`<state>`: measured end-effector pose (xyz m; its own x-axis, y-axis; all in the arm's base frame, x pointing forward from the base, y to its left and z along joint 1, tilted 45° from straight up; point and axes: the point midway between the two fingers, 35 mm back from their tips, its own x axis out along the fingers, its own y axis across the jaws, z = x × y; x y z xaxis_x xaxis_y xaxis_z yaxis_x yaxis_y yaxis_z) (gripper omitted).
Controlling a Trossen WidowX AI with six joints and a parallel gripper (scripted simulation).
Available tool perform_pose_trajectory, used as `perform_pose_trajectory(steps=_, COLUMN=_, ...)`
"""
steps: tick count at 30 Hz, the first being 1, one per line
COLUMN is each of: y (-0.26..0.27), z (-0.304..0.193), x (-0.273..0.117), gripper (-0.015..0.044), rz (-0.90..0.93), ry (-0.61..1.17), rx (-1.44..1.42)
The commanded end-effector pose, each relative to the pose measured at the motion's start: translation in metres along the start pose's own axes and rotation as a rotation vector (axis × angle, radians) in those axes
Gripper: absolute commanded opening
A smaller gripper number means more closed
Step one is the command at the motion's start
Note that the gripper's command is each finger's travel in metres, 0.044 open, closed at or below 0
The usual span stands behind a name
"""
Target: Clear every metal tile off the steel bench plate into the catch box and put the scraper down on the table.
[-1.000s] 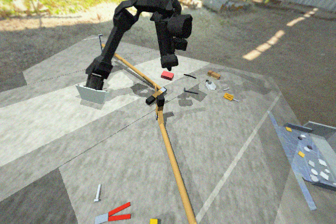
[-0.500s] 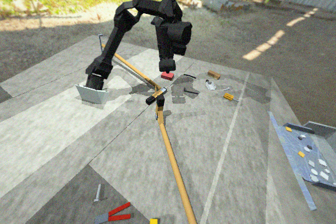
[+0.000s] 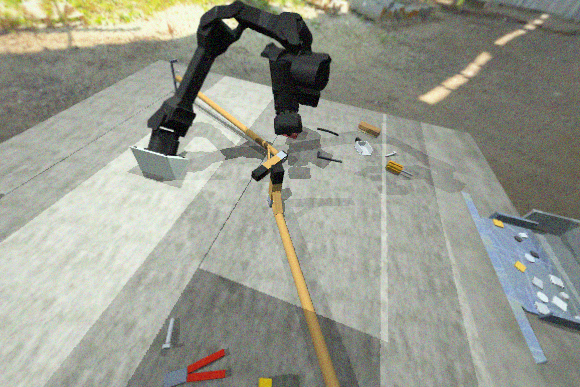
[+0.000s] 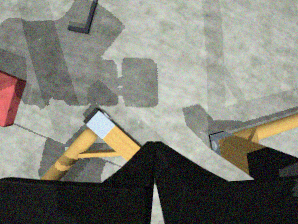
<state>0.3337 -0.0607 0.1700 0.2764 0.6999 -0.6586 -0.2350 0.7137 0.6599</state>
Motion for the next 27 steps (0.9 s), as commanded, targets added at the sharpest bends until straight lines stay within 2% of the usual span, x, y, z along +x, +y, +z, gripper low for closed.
perform_pose_trajectory(steps=1, y=0.002, z=-0.001, x=0.007, gripper=0.0000, rz=0.002, ry=-0.001, rx=0.002)
perform_pose_trajectory(steps=27, y=0.004, z=-0.012, x=0.051, gripper=0.0000, rz=0.006, ry=-0.003, rx=0.002)
